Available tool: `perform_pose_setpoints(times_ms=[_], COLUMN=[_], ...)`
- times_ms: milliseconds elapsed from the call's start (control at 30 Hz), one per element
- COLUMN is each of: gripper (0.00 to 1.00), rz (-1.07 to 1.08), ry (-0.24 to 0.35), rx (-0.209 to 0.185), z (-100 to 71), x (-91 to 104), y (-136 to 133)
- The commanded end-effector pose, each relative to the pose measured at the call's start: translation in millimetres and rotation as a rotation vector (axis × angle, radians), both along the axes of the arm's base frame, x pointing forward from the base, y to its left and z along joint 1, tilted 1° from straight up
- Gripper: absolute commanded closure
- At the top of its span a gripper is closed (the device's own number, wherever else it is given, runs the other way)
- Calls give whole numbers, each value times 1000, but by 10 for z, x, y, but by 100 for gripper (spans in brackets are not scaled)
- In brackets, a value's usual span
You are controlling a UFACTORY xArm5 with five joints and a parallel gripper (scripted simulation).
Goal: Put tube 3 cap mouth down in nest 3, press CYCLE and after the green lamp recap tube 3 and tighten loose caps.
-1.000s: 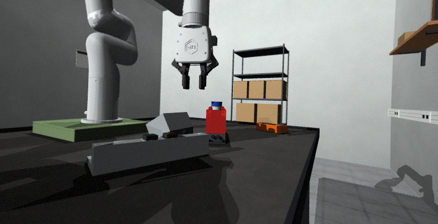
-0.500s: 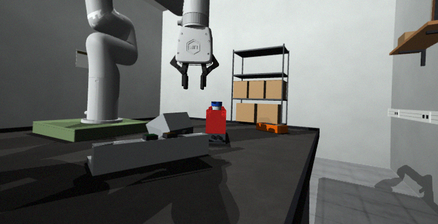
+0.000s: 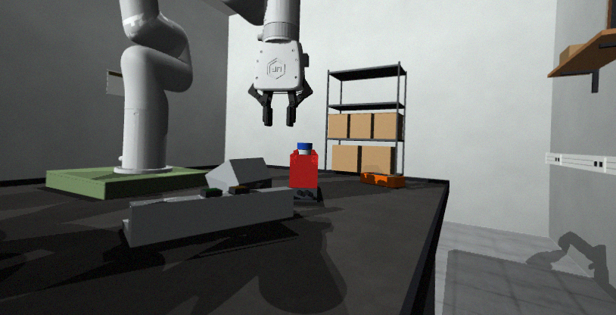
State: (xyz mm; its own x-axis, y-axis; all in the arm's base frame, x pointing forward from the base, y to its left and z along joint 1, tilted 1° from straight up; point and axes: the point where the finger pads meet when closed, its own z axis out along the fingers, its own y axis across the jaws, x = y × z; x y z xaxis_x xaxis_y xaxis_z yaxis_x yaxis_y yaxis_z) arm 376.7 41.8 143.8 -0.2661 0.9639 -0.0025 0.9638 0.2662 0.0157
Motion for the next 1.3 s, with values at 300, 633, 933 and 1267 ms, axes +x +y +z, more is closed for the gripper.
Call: perform_pose_setpoints(times_ms=[300, 633, 933, 1267], gripper=[54, 54, 54, 54], rz=[-589, -589, -589, -589], ry=[-2, -2, -2, -2], rx=[7, 7, 7, 7], z=[10, 10, -80, -346], x=[63, 88, 89, 94], y=[706, 1071, 1071, 1071])
